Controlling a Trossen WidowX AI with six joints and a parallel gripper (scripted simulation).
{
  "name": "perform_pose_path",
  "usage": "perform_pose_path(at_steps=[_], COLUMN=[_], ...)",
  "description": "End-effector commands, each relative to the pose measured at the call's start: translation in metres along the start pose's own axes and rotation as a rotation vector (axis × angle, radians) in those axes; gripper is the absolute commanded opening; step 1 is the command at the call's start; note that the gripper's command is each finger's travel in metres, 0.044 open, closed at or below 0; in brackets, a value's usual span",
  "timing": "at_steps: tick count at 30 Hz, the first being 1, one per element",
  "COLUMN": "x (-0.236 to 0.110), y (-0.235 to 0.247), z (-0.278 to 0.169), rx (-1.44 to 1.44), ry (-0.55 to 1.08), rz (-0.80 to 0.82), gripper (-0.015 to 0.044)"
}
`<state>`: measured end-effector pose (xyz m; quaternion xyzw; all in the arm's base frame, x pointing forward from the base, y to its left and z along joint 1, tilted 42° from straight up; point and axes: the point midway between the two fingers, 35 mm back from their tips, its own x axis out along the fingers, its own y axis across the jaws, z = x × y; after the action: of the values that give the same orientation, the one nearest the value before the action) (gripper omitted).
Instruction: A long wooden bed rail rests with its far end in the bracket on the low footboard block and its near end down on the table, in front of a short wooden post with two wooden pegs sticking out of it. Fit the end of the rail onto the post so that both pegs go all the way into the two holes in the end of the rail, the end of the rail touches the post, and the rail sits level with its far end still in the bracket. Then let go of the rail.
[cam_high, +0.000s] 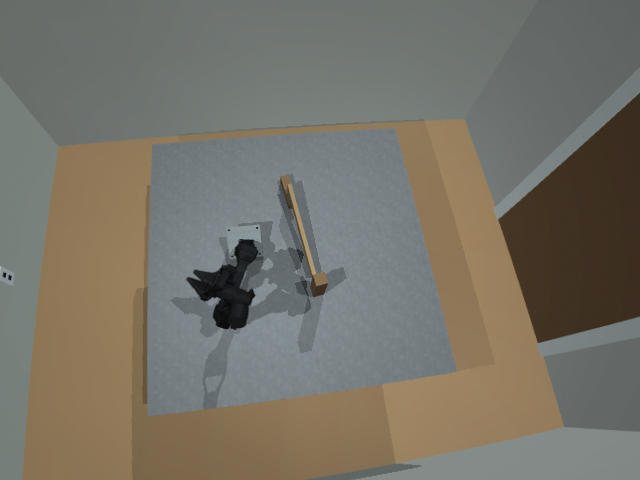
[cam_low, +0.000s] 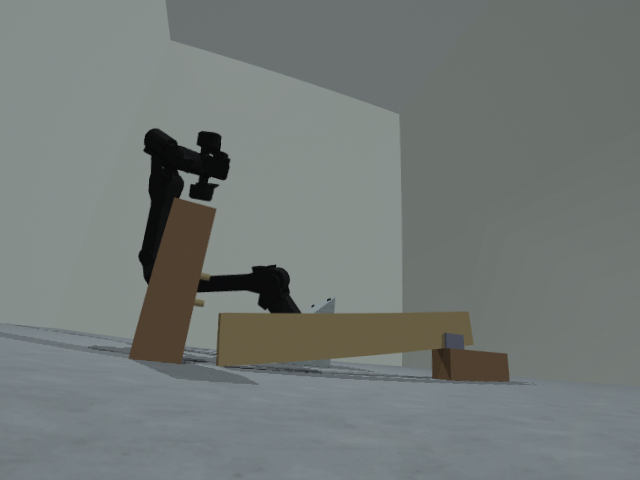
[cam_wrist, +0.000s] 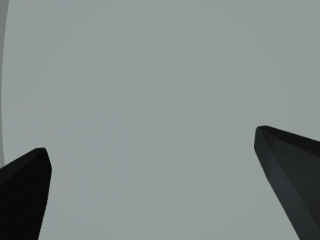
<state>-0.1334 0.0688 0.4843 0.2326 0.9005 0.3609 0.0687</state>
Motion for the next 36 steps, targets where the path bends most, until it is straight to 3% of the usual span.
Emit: perform_pose_path(at_steps=[1,10,17,23,28,36], x=[0.000,-0.017,-0.067,-0.123,-0.173,-0.254], y=[0.002,0.089,0.124,0.123,0.105,0.047], z=[0.002,0.116,0.219,0.295,0.345,0.400], rx=[-0.006,-0.312,-0.533,-0.655,-0.706,-0.698], ry=[-0.005,-0.392,-0.836,-1.172,-1.369,-1.430], rz=[0.007,0.259,0.220,-0.009,-0.317,-0.969], gripper=[0.0426,0.0440,0.0440,0.0440,0.0440,0.0440])
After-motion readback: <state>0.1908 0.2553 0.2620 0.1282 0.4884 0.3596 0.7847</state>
